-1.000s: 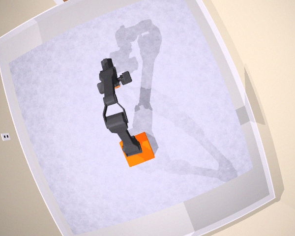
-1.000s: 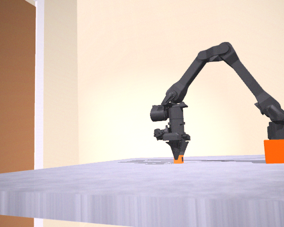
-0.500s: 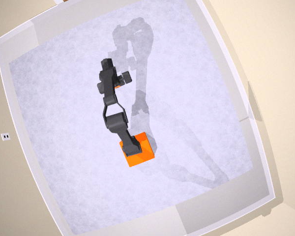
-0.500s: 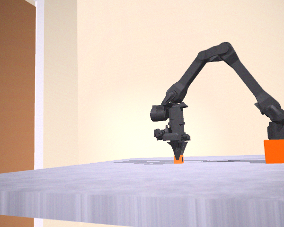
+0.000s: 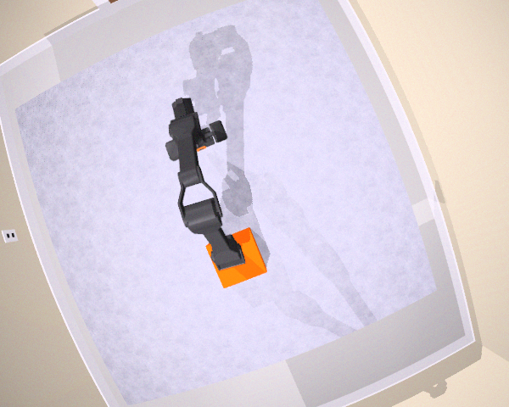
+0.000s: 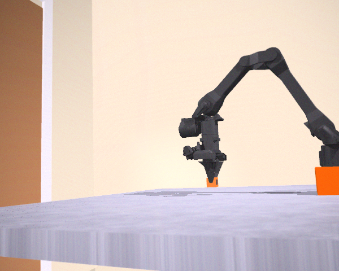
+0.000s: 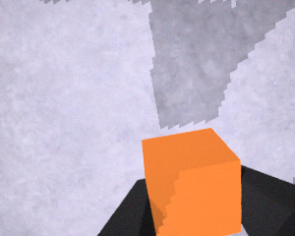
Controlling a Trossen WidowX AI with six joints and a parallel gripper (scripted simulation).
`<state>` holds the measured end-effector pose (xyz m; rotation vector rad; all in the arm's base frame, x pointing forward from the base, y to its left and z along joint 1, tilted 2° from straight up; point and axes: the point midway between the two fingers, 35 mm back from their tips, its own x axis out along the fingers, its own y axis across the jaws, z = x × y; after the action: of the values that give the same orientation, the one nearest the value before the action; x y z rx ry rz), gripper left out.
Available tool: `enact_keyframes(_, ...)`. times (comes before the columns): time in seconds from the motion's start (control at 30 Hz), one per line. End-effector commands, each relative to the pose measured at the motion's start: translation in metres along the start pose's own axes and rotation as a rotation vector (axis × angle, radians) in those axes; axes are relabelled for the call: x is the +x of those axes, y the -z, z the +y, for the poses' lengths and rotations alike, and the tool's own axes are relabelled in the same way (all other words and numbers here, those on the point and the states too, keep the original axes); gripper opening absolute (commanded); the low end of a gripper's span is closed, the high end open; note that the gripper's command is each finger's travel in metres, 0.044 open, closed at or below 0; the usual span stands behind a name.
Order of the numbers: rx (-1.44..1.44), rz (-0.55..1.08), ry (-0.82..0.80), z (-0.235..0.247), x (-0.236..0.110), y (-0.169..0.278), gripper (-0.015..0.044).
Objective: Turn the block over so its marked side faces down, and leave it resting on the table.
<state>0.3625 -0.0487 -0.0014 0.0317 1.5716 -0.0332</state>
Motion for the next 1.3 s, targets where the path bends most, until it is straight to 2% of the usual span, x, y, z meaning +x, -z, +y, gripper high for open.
enact_keyframes(0.0, 0.001, -0.007, 0.004, -0.001, -0.004, 0.000, 0.0000)
enact_keyframes(1.07, 0.001, -0.492, 0.004, -0.001, 0.006, 0.005, 0.0000)
enact_keyframes(1.27, 0.000, -0.515, 0.004, -0.001, 0.005, 0.006, 0.0000)
